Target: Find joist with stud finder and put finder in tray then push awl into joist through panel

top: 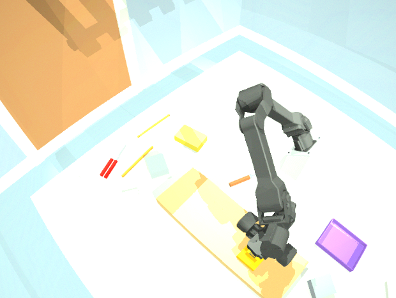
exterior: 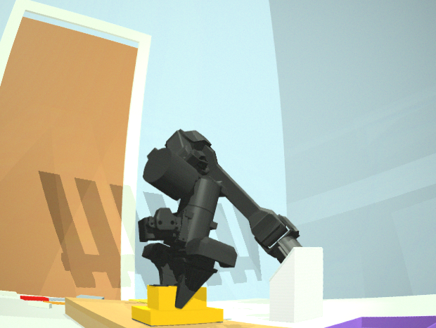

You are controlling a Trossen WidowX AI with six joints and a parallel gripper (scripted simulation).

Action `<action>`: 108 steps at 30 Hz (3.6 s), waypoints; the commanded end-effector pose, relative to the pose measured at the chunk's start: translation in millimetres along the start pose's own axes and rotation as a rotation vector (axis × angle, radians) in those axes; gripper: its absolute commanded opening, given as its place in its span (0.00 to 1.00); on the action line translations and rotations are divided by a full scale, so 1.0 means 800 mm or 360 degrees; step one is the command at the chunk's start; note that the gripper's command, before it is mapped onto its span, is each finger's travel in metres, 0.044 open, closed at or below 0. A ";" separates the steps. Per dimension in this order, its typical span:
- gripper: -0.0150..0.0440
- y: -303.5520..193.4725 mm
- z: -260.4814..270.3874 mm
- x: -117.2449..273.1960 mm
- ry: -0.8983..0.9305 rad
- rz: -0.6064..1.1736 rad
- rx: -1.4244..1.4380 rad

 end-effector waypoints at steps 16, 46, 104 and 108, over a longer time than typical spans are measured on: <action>0.25 0.006 0.045 0.001 0.0013 0.0001 0.0000; 0.25 0.016 0.110 0.003 0.0018 -0.0001 -0.0003; 0.25 0.003 0.029 0.001 0.0012 0.0002 0.0001; 0.25 0.002 0.021 0.001 0.0011 0.0002 0.0001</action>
Point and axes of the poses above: the point midway between the two fingers, 35 mm back from their tips, its own x axis back along the fingers, its own z axis across the jaws, y = z × x, the point moved 10 cm from there along x, back along the fingers, and after that the axes turned 9 degrees about x, right-handed, at the moved point
